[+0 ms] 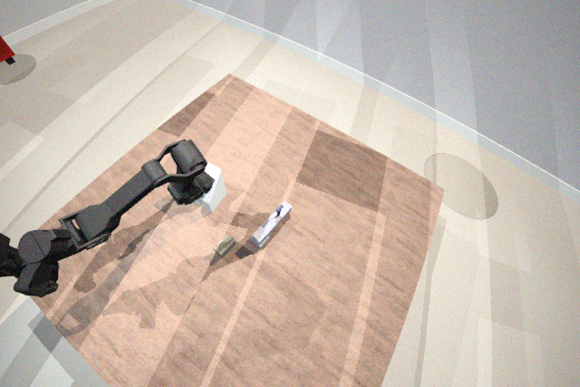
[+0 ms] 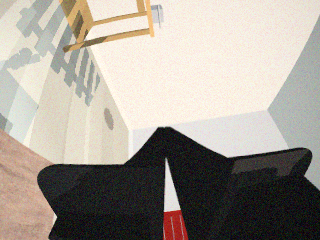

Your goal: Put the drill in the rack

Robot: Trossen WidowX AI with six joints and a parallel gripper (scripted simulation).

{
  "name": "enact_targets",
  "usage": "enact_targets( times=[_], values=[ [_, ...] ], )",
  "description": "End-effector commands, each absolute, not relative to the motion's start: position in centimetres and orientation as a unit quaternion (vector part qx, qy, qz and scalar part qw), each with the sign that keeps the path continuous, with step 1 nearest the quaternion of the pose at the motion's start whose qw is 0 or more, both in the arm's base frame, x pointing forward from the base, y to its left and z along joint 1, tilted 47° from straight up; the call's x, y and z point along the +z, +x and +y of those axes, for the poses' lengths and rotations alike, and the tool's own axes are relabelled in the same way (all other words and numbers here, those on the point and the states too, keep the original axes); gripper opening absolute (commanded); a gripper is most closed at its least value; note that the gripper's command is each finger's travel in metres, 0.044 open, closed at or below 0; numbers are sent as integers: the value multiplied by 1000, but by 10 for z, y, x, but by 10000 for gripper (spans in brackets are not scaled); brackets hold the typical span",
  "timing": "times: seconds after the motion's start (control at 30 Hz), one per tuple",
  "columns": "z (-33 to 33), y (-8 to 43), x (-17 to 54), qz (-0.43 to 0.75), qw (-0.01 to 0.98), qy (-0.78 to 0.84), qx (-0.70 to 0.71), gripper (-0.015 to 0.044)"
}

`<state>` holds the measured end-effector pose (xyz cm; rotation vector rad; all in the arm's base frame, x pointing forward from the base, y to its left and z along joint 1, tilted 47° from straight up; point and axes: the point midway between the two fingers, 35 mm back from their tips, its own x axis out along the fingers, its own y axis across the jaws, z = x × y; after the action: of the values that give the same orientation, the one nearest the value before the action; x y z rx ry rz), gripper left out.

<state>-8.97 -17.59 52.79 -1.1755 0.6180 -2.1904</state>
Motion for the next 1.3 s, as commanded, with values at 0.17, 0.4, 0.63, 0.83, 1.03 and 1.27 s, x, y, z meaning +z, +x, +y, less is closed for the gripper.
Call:
enact_targets(
  times=[0.17, 0.4, 0.63, 0.83, 1.03, 1.27],
  values=[
    [-273, -30, 468, 181, 518, -335, -766, 0],
    [-321, 47, 410, 186, 654, -236, -694, 0],
    [-331, 150, 343, 216, 762, -137, -595, 0],
    [-301, 236, 281, 263, 825, -71, -496, 0],
    [-260, 289, 235, 308, 851, -33, -424, 0],
    [-182, 342, 164, 407, 844, 6, -349, 0]
  ],
)
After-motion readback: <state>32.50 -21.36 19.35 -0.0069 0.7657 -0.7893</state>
